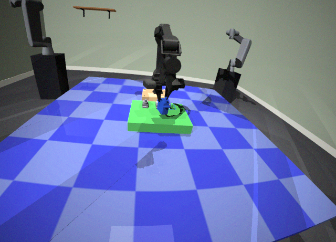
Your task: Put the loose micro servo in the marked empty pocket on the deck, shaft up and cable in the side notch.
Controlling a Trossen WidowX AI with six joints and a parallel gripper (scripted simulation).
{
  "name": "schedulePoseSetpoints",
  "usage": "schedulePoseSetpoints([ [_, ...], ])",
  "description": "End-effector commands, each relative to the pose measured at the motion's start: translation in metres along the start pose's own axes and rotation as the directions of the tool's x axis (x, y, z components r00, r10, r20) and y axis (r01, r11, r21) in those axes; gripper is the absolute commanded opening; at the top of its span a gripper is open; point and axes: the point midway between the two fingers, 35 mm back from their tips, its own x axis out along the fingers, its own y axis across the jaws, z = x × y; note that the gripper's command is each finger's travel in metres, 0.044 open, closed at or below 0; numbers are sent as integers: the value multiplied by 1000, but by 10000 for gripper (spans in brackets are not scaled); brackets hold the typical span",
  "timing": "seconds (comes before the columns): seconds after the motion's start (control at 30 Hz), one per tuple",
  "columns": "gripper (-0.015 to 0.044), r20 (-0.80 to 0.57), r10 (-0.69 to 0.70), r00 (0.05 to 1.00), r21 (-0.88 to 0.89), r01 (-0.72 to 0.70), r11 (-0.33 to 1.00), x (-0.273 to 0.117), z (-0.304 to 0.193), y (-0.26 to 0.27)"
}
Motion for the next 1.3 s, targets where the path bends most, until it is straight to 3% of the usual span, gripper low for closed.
schedulePoseSetpoints([
  [0.0,0,4,4,1000,-126,-3,992,0,2,4],
  [0.57,0,4,5,1000,-657,-2,754,0,6,20],
  [0.93,0,3,6,1000,-891,0,455,0,8,30],
  [1.27,0,3,7,1000,-992,2,125,0,10,40],
])
